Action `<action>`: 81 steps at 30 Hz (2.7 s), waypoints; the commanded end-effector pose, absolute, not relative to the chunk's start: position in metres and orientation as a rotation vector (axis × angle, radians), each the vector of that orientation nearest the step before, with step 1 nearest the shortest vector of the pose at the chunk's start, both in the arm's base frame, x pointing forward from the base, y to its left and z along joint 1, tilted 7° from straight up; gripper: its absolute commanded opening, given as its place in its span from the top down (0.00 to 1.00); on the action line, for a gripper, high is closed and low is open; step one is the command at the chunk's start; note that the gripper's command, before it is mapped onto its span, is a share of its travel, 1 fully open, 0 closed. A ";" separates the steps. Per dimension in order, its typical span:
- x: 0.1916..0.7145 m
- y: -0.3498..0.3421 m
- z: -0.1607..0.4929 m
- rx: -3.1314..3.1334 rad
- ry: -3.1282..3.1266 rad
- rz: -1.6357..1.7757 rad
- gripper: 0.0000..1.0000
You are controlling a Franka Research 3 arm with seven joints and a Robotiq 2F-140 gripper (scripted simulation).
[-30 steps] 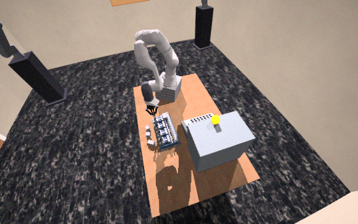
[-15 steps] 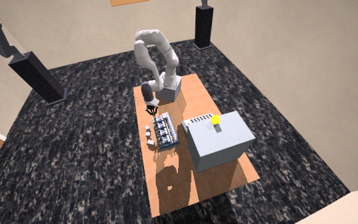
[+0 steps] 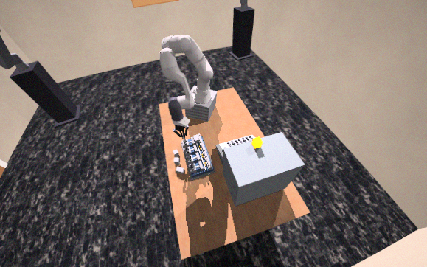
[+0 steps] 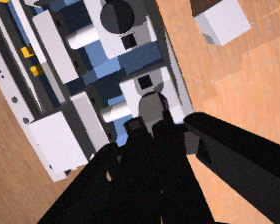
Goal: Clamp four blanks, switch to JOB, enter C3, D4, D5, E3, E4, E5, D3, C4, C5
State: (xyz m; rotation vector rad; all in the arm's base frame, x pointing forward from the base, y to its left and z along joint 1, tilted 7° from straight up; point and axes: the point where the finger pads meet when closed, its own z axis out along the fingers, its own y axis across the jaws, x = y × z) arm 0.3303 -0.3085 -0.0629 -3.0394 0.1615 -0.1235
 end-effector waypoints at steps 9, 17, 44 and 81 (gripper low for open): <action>0.330 -0.309 -0.064 -3.038 0.167 -0.123 1.00; 0.329 -0.308 -0.063 -3.038 0.167 -0.123 1.00; 0.329 -0.308 -0.063 -3.038 0.167 -0.123 1.00; 0.330 -0.307 -0.072 -3.038 0.167 -0.123 1.00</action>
